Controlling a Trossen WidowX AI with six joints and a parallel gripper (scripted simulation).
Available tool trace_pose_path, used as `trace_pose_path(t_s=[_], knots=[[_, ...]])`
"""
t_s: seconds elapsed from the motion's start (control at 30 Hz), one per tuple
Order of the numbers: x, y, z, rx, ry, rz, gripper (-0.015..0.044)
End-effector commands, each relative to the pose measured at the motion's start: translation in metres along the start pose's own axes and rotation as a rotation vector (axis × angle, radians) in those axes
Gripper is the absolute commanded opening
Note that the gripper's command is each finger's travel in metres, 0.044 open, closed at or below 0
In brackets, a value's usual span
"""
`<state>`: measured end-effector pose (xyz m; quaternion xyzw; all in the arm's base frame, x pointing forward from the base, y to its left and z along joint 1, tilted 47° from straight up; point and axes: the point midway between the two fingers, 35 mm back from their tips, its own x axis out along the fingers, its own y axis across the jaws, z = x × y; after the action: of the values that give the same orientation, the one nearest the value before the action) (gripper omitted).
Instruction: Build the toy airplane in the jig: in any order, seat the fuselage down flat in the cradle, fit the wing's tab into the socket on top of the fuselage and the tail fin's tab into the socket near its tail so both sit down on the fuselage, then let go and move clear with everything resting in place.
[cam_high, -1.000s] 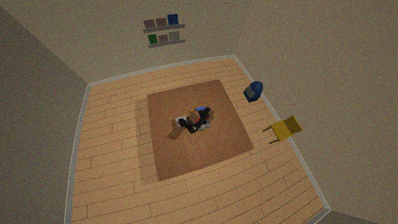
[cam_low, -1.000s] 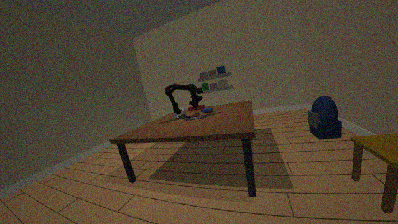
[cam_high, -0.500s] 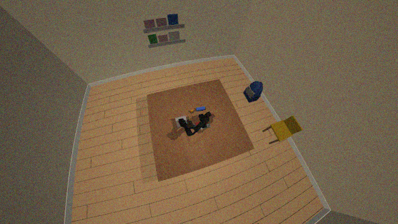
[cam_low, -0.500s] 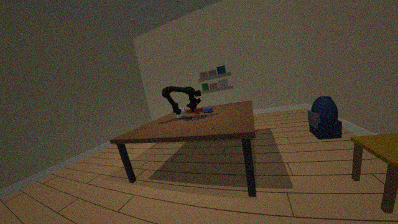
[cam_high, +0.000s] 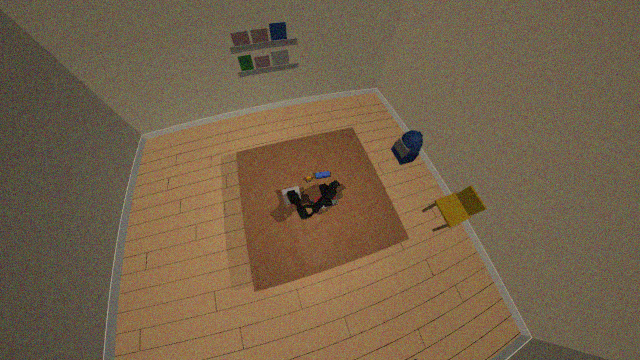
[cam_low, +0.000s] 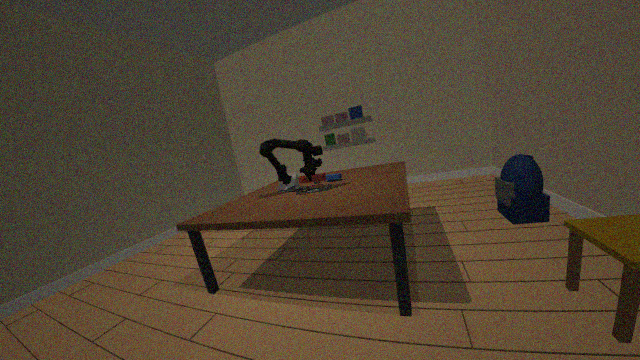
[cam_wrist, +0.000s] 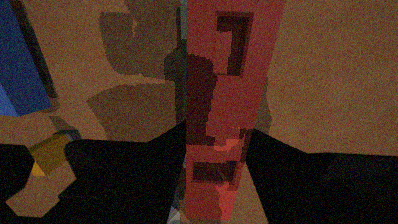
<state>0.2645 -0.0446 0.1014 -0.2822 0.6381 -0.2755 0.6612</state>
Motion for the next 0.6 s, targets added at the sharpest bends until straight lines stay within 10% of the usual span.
trace_pose_path(t_s=[0.0,0.57], knots=[[0.0002,-0.0006,0.0001,-0.005,-0.003,-0.005,0.0195],[0.0074,-0.0005,0.0007,-0.005,-0.003,-0.004,0.0195]])
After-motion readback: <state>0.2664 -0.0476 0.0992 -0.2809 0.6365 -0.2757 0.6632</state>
